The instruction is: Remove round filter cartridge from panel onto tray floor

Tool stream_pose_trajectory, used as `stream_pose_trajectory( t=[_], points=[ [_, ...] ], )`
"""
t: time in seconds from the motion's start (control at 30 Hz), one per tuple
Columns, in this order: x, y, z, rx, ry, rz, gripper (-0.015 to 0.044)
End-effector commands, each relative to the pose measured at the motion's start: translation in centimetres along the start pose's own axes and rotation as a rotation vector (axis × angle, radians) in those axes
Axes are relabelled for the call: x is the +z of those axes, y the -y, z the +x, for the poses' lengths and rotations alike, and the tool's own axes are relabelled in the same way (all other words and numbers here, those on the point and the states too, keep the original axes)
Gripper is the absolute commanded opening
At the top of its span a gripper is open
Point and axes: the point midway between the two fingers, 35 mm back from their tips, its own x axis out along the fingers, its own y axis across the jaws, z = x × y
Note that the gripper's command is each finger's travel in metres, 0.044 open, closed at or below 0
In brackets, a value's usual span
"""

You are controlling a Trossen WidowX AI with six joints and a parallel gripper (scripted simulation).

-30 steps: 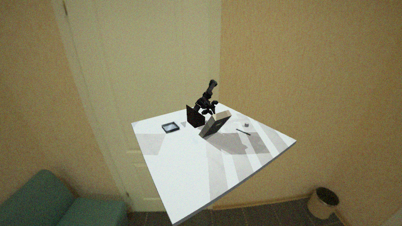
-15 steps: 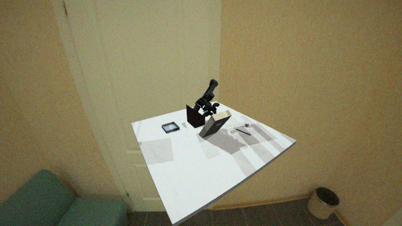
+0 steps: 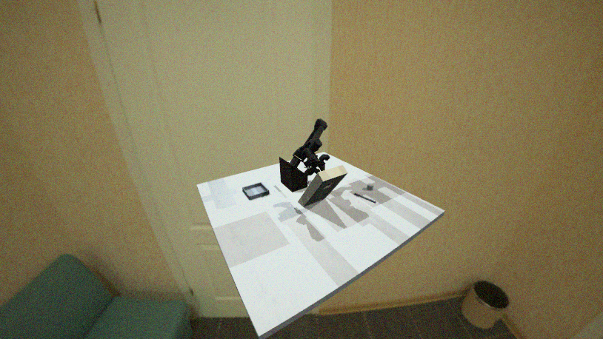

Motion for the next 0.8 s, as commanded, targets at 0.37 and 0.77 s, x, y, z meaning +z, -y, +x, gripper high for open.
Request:
stream_pose_trajectory(
  t=[0.37,0.77],
  points=[
    [0.09,-0.01,0.01,0.002,0.005,0.002,0.0099],
    [0.07,0.06,0.2,0.002,0.005,0.002,0.0099]
  ],
)
